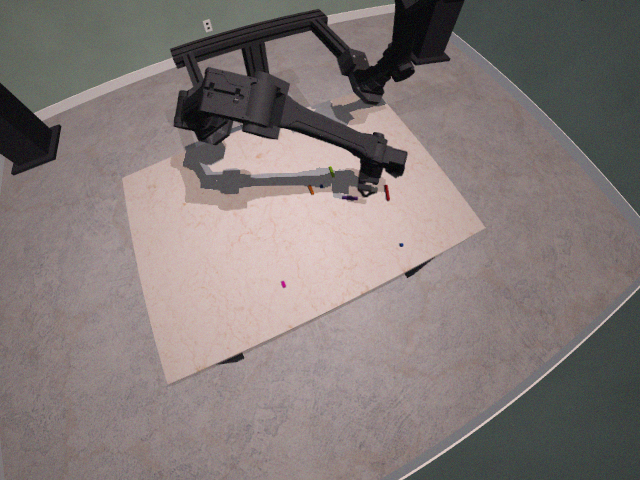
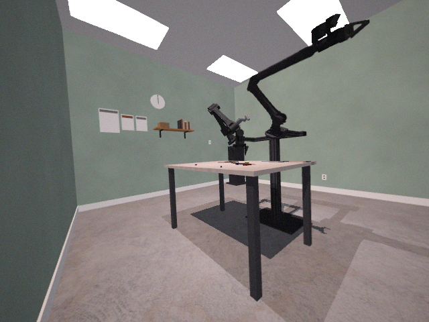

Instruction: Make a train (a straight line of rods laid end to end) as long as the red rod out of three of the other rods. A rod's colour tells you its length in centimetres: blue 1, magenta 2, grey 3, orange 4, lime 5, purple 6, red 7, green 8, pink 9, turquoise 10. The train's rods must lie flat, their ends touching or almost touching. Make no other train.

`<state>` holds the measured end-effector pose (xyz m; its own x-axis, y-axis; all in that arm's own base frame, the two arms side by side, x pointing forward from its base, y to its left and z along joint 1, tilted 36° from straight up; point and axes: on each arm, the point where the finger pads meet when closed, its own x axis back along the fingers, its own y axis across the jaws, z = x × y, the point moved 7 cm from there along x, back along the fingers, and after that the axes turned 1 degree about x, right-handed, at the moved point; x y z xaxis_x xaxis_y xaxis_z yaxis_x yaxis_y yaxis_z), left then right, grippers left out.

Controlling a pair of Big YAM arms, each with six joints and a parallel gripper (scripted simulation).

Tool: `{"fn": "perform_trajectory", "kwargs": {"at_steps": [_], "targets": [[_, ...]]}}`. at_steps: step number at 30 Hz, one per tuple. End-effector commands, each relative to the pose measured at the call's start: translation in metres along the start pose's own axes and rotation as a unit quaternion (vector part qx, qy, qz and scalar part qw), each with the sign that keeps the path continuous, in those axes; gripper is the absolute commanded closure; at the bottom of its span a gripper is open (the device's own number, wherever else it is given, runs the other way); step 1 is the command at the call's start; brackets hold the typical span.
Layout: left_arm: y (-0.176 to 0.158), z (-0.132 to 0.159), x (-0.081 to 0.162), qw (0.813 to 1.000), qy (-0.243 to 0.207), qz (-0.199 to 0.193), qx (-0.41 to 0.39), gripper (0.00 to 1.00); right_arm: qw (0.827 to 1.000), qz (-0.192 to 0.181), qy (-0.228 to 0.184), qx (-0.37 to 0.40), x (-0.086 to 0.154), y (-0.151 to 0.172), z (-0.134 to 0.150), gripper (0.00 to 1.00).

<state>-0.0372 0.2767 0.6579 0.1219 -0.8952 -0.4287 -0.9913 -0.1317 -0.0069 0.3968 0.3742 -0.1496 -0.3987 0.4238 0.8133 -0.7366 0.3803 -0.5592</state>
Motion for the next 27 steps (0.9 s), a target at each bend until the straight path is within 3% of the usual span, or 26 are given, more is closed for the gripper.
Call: {"fn": "perform_trajectory", "kwargs": {"at_steps": [1,8,23,25,27], "targets": [[0.004,-0.001,0.003,1.000,0.004,-0.006,0.002,0.00,0.997,-0.001,0.011,-0.083,-0.012,-0.006,-0.009,0.00],[0.004,-0.001,0.003,1.000,0.004,-0.006,0.002,0.00,0.990,0.000,0.011,-0.143,-0.012,-0.007,-0.013,0.00],[0.004,-0.001,0.003,1.000,0.004,-0.006,0.002,0.00,0.942,0.002,0.010,-0.336,-0.012,-0.010,-0.027,0.00],[0.004,-0.001,0.003,1.000,0.004,-0.006,0.002,0.00,0.942,0.002,0.010,-0.336,-0.012,-0.010,-0.027,0.00],[0.004,-0.001,0.003,1.000,0.004,-0.006,0.002,0.00,0.927,0.003,0.010,-0.375,-0.012,-0.011,-0.030,0.00]]}}
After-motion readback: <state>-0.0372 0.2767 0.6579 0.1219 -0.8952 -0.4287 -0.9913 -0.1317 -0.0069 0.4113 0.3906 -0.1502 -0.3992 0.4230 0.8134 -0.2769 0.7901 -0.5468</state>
